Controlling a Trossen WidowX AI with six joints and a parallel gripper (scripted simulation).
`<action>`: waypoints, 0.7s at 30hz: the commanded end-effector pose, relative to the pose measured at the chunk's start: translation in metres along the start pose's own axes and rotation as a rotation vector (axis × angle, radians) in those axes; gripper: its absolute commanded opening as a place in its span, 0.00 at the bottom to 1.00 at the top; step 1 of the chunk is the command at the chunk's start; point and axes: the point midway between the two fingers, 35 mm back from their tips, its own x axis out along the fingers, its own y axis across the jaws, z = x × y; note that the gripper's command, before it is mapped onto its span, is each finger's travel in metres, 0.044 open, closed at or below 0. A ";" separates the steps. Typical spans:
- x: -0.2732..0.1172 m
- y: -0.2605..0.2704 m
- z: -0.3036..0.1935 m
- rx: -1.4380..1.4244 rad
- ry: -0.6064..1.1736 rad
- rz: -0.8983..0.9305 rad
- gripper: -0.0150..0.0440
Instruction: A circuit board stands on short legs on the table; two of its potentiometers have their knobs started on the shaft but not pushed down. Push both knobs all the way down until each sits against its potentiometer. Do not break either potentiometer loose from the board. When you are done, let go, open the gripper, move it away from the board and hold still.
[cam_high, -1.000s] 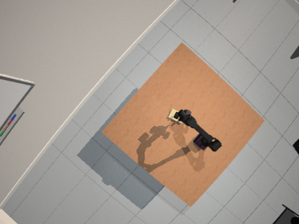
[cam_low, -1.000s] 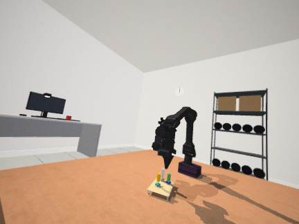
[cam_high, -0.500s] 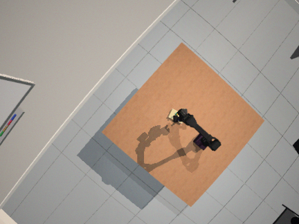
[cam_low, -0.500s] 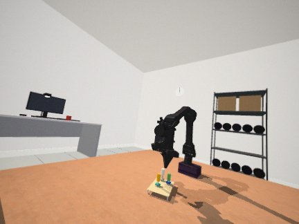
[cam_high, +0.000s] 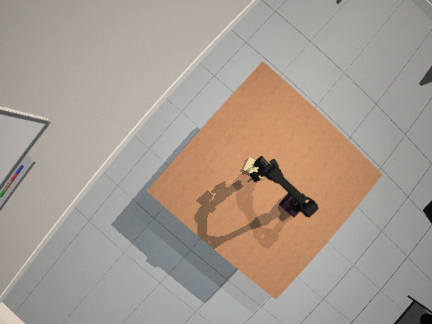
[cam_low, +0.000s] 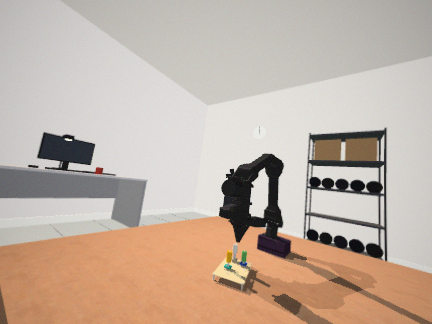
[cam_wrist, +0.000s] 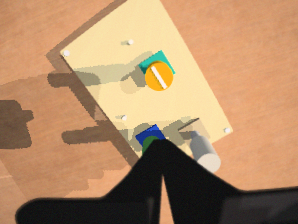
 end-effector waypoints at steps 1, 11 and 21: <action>0.000 0.000 0.002 -0.155 0.007 -0.003 0.25; -0.002 0.000 0.007 -0.503 0.012 -0.004 0.25; -0.005 0.000 0.011 -0.850 0.018 -0.003 0.25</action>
